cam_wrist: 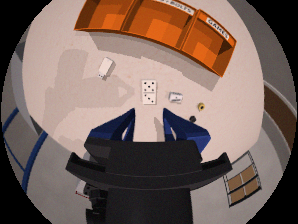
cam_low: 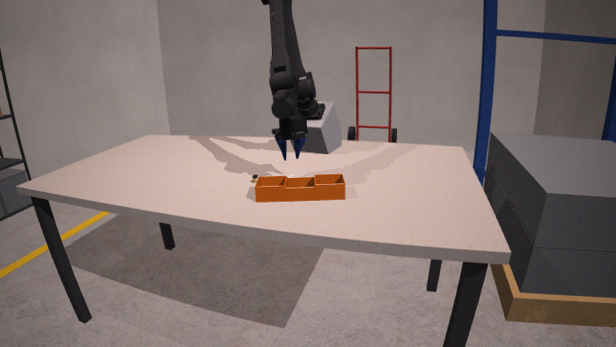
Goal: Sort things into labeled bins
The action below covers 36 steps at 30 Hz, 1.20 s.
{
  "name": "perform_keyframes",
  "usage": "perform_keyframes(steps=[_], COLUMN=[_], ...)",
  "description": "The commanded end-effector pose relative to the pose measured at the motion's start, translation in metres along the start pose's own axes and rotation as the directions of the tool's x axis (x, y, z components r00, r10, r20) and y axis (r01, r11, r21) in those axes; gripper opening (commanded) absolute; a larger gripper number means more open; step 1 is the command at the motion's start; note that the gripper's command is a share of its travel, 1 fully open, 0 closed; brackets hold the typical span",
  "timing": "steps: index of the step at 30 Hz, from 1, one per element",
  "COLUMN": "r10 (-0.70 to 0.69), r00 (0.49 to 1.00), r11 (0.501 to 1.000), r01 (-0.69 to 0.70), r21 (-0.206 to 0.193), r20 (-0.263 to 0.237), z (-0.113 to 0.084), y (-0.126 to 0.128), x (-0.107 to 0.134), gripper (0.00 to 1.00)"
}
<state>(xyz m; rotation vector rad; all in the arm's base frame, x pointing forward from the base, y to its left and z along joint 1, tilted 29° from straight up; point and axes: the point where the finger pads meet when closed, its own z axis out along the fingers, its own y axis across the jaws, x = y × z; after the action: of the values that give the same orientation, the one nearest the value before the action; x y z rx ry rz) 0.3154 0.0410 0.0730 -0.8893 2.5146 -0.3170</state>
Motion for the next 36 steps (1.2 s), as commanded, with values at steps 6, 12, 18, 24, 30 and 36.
perform_keyframes(steps=[6, 12, 18, 24, 30, 36], r10=[0.004, 0.004, -0.001, 0.003, 0.001, 0.001], r00=[1.000, 1.000, 1.000, 0.999, 1.000, 1.000], r11=[1.000, 1.000, 1.000, 1.000, 1.000, 1.000], r01=[-0.004, -0.004, 0.001, -0.004, -0.001, -0.001], r21=[0.013, 0.013, 0.003, 0.019, 0.010, 0.012], r20=[0.029, 0.029, 0.007, 0.034, 0.017, 0.021], z=[-0.006, -0.006, 0.017, 0.028, 0.056, 0.061], y=[-0.007, -0.007, -0.003, -0.013, -0.007, -0.008], x=[-0.010, -0.010, 0.001, -0.015, -0.006, -0.009], gripper=[0.40, 0.40, 0.40, 0.40, 0.40, 0.40])
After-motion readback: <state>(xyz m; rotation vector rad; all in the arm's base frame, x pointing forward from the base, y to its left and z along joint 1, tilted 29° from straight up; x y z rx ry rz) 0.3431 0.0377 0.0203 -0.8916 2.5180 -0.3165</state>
